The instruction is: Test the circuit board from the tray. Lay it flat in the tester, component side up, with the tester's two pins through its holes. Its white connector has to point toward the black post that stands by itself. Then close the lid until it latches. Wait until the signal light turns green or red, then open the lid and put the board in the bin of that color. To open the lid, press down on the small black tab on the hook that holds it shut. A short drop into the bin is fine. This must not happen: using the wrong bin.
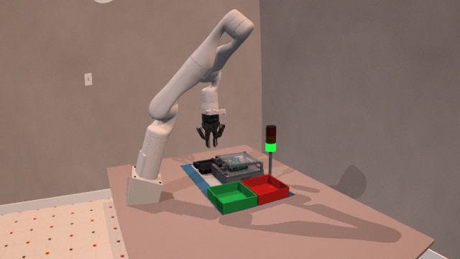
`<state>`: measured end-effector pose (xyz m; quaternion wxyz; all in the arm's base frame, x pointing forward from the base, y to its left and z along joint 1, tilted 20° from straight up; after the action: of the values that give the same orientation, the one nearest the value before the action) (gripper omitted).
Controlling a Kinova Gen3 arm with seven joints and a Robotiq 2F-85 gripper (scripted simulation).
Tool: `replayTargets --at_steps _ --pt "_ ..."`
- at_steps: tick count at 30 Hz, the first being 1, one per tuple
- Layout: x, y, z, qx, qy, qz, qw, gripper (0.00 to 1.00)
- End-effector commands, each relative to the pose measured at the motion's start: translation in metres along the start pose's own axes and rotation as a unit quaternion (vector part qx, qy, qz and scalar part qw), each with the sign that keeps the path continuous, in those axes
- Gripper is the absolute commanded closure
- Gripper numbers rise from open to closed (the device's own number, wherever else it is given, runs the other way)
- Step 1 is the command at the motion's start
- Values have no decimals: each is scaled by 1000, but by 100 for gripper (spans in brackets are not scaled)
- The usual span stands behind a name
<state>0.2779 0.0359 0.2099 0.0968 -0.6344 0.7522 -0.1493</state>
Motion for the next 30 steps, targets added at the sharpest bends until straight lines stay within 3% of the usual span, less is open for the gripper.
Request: replayTargets --at_steps 1,14,30 --pt "18 0 1 -3 3 14 1000 74" --pt "54 3 1 -3 3 14 1000 74" --pt "57 4 3 -3 3 14 1000 74"
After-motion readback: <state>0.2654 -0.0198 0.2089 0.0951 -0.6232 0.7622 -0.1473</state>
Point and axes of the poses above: the point where the finger pads meet when closed, its own z axis out along the fingers, its own y axis across the jaws, x = y × z, the point moved 4 cm from there along -z, back along the fingers, and after that the axes turned 1 degree about z, right-handed, at the moved point
